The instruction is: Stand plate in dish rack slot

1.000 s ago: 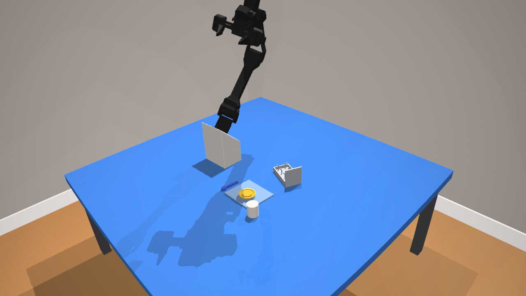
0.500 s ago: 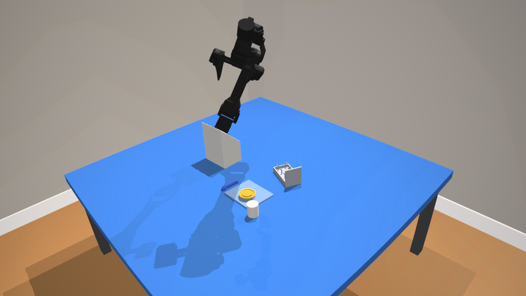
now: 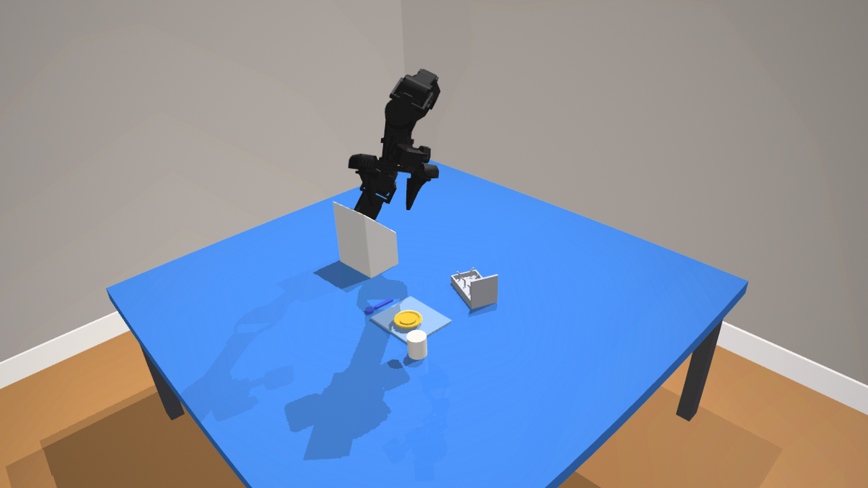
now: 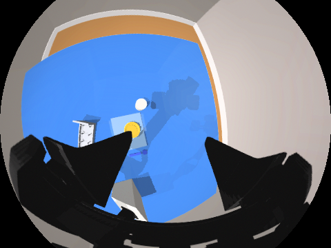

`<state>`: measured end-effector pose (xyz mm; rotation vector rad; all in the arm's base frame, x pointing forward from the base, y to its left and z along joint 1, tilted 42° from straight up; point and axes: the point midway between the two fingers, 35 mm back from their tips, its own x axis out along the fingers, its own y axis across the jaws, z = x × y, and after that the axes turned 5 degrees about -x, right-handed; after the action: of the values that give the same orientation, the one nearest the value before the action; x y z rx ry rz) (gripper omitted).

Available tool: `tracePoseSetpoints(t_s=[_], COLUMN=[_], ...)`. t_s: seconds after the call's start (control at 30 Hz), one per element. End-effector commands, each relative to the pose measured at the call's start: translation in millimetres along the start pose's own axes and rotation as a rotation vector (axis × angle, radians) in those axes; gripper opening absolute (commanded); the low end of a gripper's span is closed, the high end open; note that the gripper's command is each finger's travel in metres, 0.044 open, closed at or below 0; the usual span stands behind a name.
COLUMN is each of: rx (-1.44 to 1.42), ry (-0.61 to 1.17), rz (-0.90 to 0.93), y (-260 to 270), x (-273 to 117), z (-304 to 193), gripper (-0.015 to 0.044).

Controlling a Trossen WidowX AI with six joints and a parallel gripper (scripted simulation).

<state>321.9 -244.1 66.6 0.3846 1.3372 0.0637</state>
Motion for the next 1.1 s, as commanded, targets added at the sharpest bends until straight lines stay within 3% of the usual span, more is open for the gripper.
tracePoseSetpoints(t_s=[0.0,0.4,0.6,0.83,1.07], rx=[-0.052,-0.190,-0.202,-0.203,-0.203], ry=[0.064,0.254,0.273,0.271,0.271], rz=[0.089,0.388,0.423,0.429,0.429], y=[14,66,73,117,118], x=[27,106,116,213,214], z=[-9,-49,-55,-75,-81], gripper=[0.0400,0.0400,0.0400,0.0400,0.0400])
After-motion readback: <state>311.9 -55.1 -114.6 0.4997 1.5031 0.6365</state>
